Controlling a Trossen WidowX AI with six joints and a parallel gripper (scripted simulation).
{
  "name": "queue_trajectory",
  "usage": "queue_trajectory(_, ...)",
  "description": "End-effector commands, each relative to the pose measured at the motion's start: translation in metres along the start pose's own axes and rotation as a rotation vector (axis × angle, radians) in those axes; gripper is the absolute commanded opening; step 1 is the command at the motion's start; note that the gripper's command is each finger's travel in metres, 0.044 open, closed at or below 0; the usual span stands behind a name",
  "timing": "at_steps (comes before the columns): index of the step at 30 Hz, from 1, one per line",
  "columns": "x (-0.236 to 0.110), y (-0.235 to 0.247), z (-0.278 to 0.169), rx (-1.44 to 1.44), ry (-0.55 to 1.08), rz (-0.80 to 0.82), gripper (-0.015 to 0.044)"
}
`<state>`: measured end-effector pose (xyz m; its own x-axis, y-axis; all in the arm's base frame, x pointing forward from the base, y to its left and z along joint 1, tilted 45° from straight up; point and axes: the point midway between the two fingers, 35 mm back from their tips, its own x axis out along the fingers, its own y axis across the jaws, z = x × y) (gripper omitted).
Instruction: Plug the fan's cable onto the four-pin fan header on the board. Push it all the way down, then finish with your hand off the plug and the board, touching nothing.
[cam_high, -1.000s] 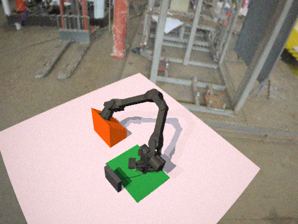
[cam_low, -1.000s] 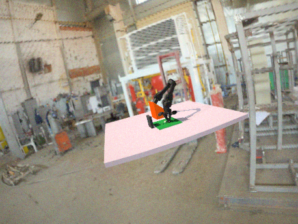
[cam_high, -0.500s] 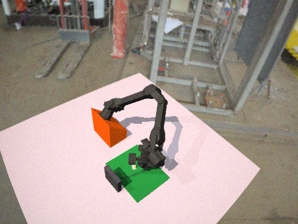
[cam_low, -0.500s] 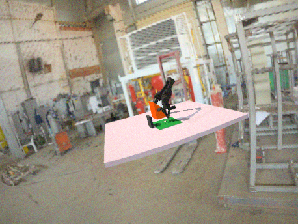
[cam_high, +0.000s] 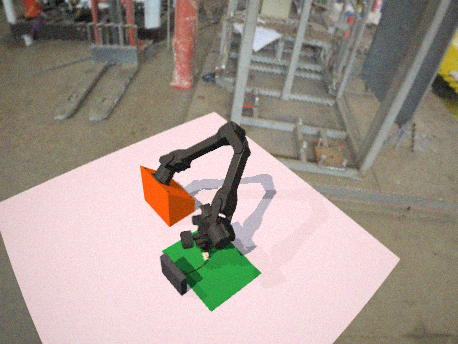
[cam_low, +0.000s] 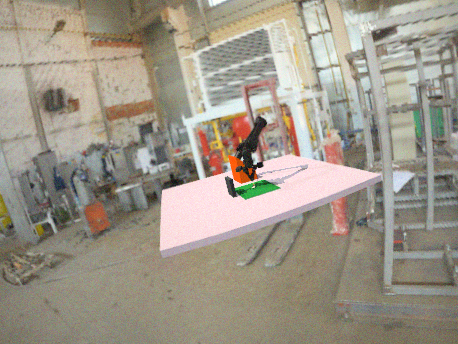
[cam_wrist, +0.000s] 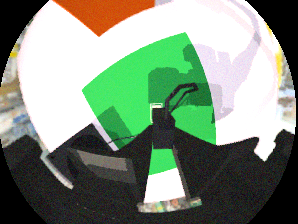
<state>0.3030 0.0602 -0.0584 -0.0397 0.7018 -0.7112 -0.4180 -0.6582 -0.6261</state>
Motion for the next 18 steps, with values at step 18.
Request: queue_trajectory(18, -0.0041, 0.0007, -0.0049, -0.037, 0.011, 0.0, 0.0)
